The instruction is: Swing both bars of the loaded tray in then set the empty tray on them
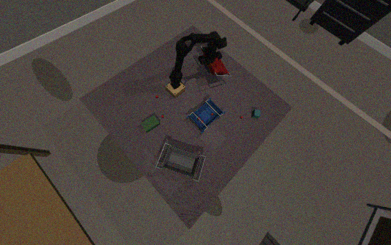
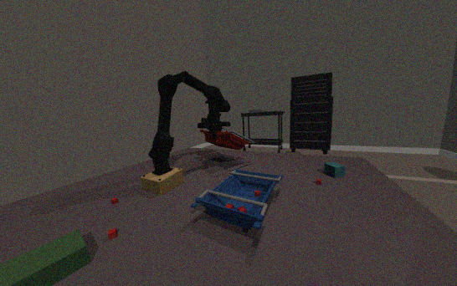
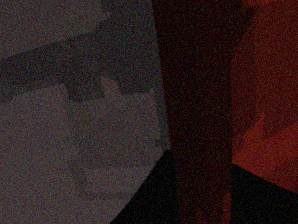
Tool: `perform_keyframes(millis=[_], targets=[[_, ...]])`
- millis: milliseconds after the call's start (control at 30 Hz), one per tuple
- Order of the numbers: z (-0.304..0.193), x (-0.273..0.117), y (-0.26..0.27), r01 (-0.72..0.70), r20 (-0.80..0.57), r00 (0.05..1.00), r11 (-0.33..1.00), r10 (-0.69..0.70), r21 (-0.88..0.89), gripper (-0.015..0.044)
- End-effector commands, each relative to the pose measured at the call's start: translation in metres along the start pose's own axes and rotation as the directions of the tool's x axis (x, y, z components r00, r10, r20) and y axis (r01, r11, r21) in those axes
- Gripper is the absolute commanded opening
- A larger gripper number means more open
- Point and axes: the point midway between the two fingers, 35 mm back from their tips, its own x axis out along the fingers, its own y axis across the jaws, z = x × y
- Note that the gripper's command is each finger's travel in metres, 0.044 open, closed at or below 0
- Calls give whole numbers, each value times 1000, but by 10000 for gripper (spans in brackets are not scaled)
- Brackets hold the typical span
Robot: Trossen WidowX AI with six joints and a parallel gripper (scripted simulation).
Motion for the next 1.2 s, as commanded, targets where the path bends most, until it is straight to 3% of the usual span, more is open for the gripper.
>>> perform_keyframes(millis=[0, 233, 1167], targets=[[1, -21, -10, 26, 5, 1000, 1000, -26, 3, 0], [2, -42, -17, 26, 5, 1000, 1000, -26, 3, 0], [2, -43, -17, 26, 5, 1000, 1000, -26, 3, 0]])
